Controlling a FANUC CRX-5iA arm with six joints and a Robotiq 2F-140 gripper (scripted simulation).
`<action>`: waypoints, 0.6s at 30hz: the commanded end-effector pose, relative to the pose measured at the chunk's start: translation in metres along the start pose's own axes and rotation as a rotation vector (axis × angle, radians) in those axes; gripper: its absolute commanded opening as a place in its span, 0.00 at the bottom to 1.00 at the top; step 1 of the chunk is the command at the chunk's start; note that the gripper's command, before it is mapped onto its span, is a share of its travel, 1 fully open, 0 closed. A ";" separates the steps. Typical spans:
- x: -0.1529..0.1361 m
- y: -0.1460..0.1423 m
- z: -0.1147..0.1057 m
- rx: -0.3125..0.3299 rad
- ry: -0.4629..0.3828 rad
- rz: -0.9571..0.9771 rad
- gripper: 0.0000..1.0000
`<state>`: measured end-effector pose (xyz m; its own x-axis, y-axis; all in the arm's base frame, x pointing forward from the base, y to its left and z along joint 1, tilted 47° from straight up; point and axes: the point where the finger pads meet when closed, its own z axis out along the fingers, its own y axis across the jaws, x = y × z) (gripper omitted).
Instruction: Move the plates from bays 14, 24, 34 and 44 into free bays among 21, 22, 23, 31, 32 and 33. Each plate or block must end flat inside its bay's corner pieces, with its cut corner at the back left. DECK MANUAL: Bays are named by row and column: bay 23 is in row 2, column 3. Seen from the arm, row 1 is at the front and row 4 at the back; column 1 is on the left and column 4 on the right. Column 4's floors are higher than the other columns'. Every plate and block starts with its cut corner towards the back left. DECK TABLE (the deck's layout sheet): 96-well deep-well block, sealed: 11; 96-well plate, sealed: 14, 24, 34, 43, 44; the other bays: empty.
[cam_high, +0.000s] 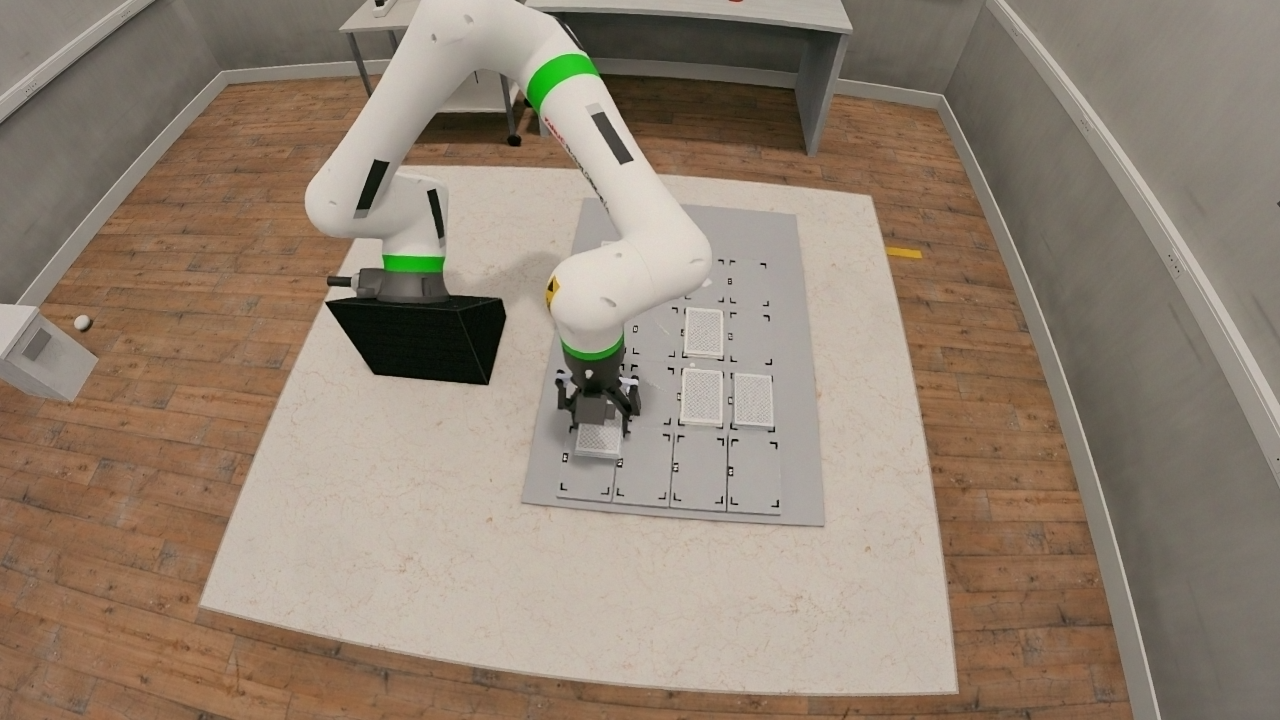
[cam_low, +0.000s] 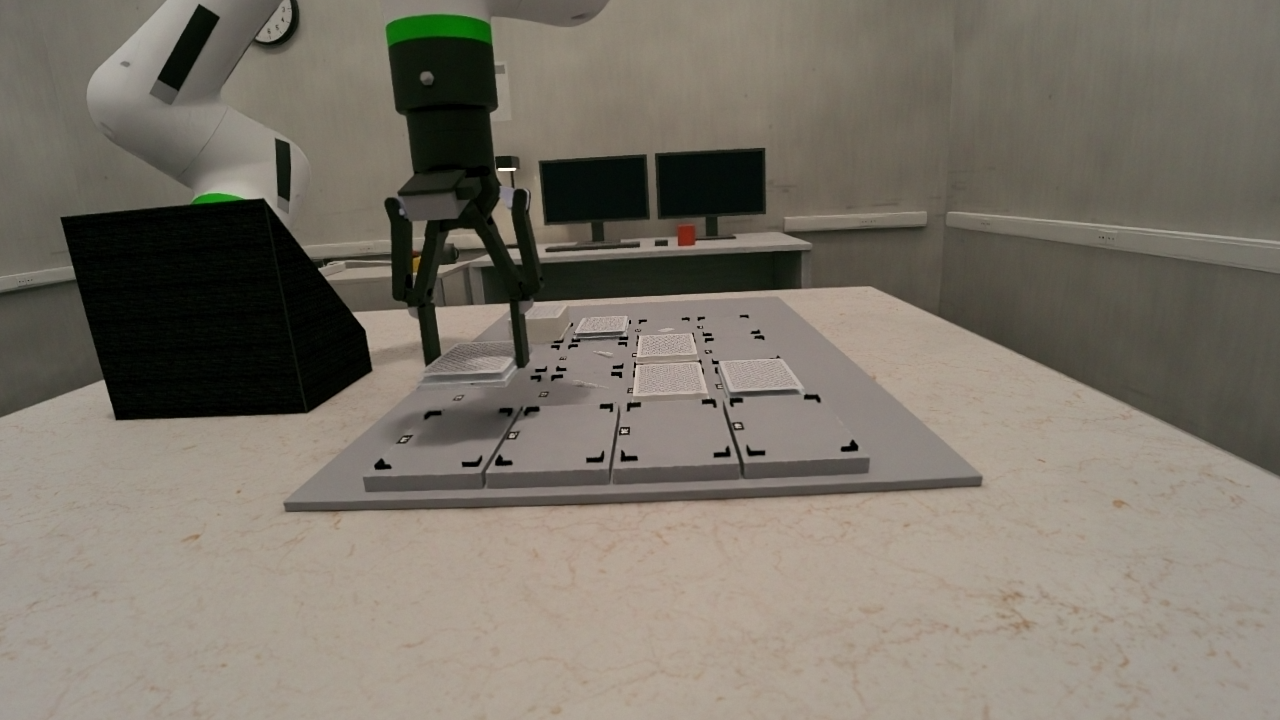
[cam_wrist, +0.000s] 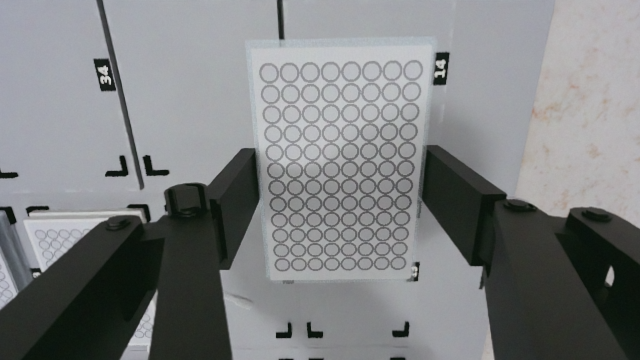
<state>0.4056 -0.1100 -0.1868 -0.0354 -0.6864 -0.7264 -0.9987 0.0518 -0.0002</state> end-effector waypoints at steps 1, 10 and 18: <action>-0.007 -0.004 -0.001 0.001 0.002 -0.001 0.10; -0.029 -0.013 -0.001 0.001 0.002 -0.001 0.10; -0.043 -0.020 -0.001 0.001 0.002 -0.001 0.10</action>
<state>0.4237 -0.0845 -0.1589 -0.0354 -0.6864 -0.7263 -0.9987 0.0518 -0.0003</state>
